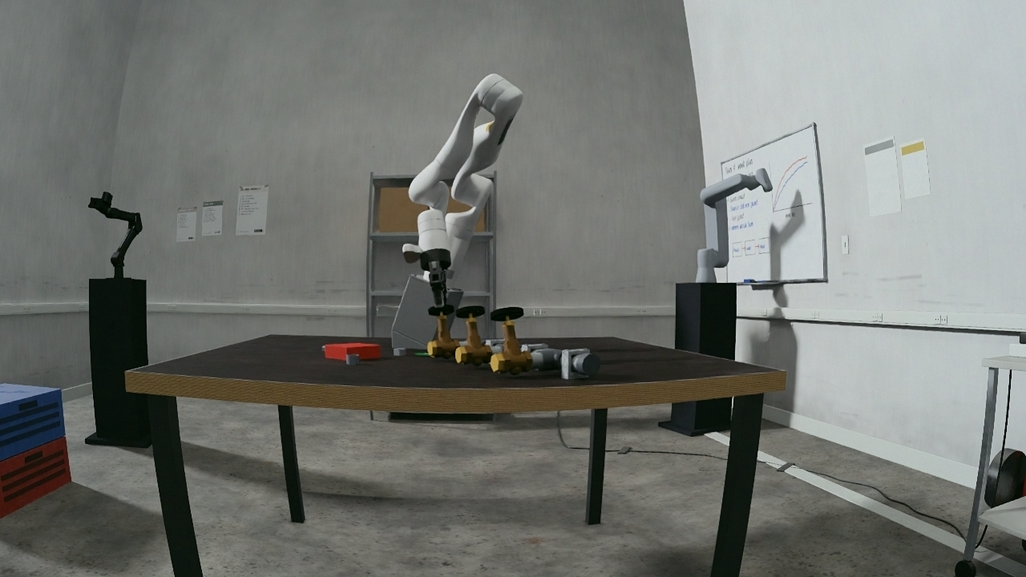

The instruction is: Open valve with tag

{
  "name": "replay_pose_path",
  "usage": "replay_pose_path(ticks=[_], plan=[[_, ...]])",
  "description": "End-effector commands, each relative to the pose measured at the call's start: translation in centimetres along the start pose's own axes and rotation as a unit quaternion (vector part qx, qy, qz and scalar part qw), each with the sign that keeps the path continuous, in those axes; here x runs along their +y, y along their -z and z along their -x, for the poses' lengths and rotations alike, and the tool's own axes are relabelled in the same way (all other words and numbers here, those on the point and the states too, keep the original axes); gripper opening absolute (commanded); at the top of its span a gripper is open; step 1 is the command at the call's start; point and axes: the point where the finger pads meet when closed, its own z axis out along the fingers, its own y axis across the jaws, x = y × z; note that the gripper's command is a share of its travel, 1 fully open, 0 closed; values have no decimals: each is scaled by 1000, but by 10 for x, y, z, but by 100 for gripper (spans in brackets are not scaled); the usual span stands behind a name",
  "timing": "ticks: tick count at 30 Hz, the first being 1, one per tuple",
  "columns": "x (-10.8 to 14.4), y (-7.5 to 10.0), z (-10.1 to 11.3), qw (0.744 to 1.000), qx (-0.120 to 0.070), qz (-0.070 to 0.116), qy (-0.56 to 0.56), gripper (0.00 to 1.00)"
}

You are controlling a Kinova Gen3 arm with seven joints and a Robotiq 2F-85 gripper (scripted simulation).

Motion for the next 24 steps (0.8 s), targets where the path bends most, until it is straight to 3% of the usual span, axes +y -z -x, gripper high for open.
replay_pose_path(ticks=[1, 24], plan=[[-1, 0, 0, 1000, 0, -1, 0, 100], [-1, 0, 0, 998, 0, -1, -57, 100]])
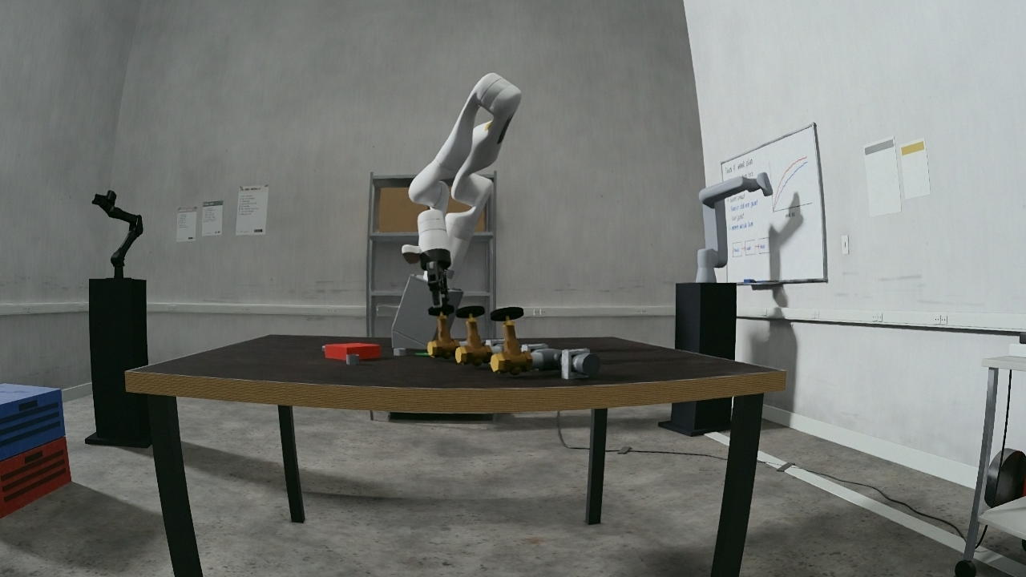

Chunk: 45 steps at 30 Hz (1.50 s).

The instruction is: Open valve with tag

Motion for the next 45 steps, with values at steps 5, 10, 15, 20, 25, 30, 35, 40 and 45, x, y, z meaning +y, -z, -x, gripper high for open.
replay_pose_path(ticks=[5, 10, 15, 20, 25, 30, 35, 40, 45], plan=[[-1, 0, 0, 999, 0, 0, -33, 100], [-1, 0, 0, 997, 0, 0, -79, 100], [-1, 0, 0, 991, 0, 0, -136, 100], [-1, 0, 0, 979, 0, 0, -204, 100], [-1, 0, 0, 968, 0, 0, -249, 100], [-1, 0, 0, 944, 0, 0, -330, 100], [-1, 0, 0, 910, 0, 0, -415, 100], [-1, 0, 0, 884, 0, 0, -468, 100], [-1, 0, 0, 832, 0, 0, -554, 100]])
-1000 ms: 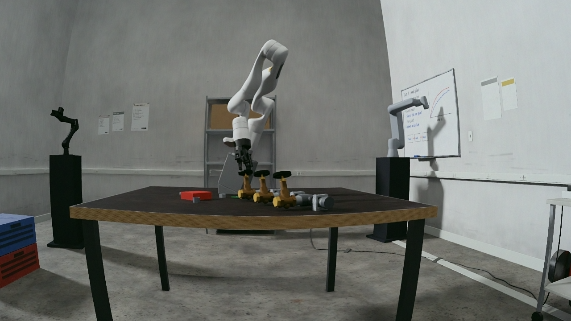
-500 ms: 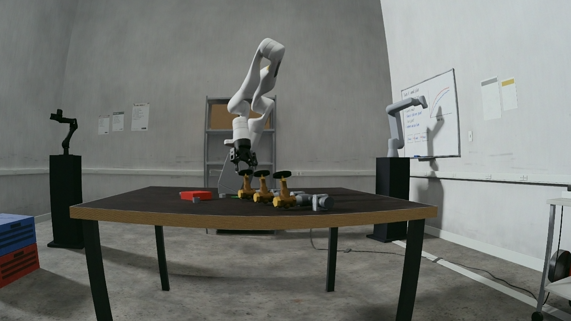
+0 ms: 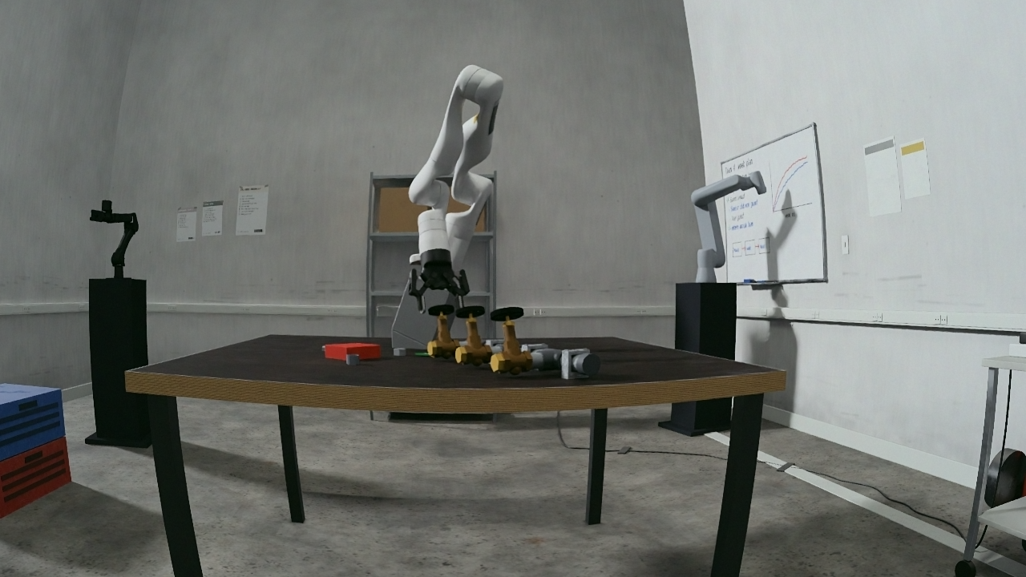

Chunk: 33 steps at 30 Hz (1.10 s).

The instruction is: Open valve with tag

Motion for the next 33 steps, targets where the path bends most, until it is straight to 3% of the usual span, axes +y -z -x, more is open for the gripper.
replay_pose_path(ticks=[1, 13, 26, 28, 33], plan=[[-1, 0, 0, 997, 4, 1, -77, 100], [-1, 0, 0, 960, 4, 0, -281, 100], [-1, 0, 0, 858, 4, -1, -514, 100], [-1, 0, 0, 858, 4, -1, -514, 100], [-1, 0, 0, 811, 4, -1, -585, 100]])
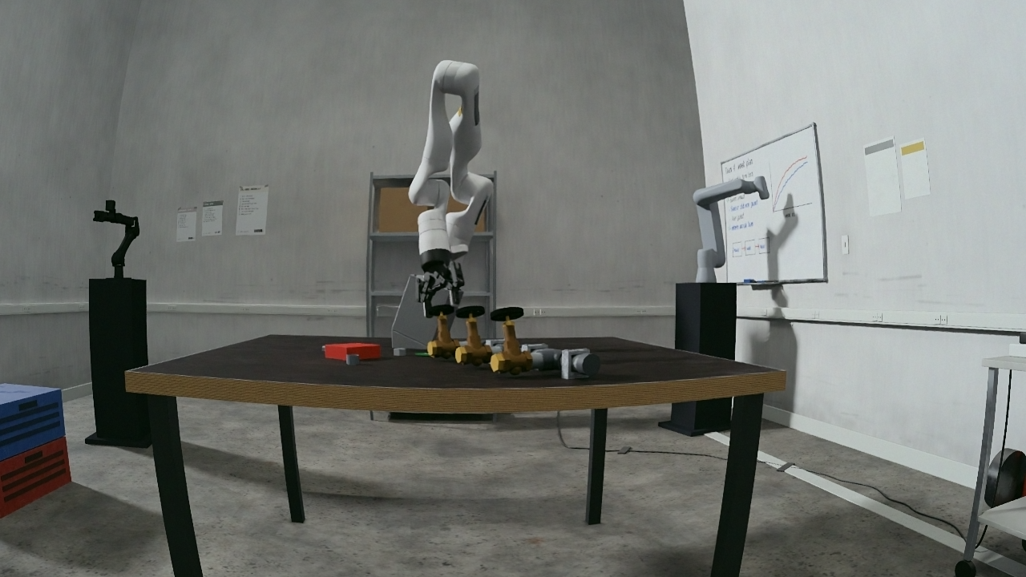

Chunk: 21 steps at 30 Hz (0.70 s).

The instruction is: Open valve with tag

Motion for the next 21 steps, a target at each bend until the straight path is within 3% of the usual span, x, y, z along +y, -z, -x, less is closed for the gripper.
replay_pose_path(ticks=[1, 21], plan=[[0, 0, 1, 998, 3, -2, -60, 100], [0, 0, 1, 964, 2, -3, -267, 100]])
